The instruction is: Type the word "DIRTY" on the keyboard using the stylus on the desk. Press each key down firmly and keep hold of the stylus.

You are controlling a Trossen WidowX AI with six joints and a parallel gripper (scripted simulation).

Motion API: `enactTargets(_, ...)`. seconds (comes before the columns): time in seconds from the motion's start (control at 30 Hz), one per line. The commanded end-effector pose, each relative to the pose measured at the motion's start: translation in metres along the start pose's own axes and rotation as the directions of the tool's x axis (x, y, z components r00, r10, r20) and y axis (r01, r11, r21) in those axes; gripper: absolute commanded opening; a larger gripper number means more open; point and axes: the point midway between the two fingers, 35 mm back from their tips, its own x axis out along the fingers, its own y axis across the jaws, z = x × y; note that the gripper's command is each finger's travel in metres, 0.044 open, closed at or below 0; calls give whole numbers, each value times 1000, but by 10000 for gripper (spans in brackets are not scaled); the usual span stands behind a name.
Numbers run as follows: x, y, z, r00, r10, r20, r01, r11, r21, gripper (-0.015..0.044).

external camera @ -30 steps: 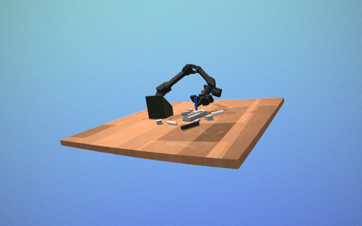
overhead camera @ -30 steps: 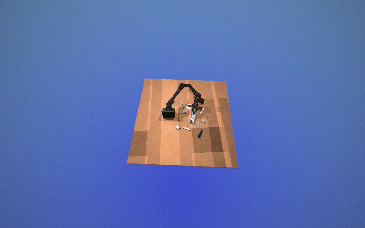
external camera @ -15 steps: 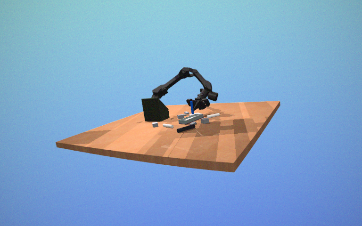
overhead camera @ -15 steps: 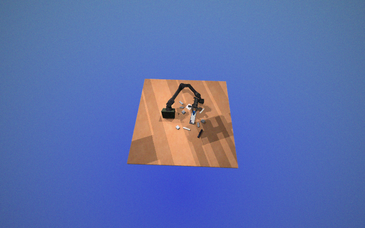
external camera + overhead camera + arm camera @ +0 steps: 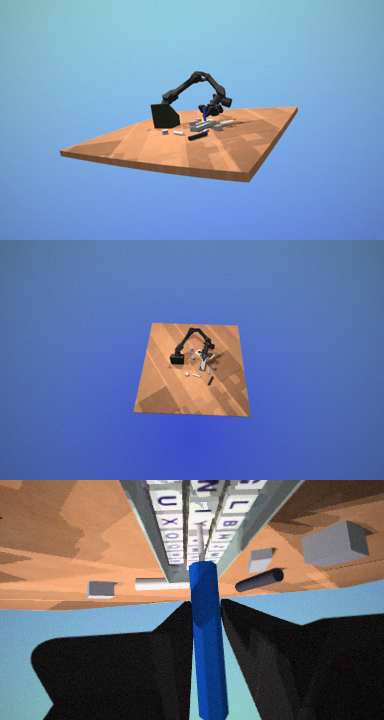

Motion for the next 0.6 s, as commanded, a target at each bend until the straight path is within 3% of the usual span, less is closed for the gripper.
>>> enactTargets(0.0,-2,0,-3,1000,1,5,-1,1000,3,81)
enactTargets(0.23,-18,2,-31,1000,0,3,0,1000,3,81)
enactTargets(0.57,-17,1,-30,1000,3,7,-3,1000,6,81)
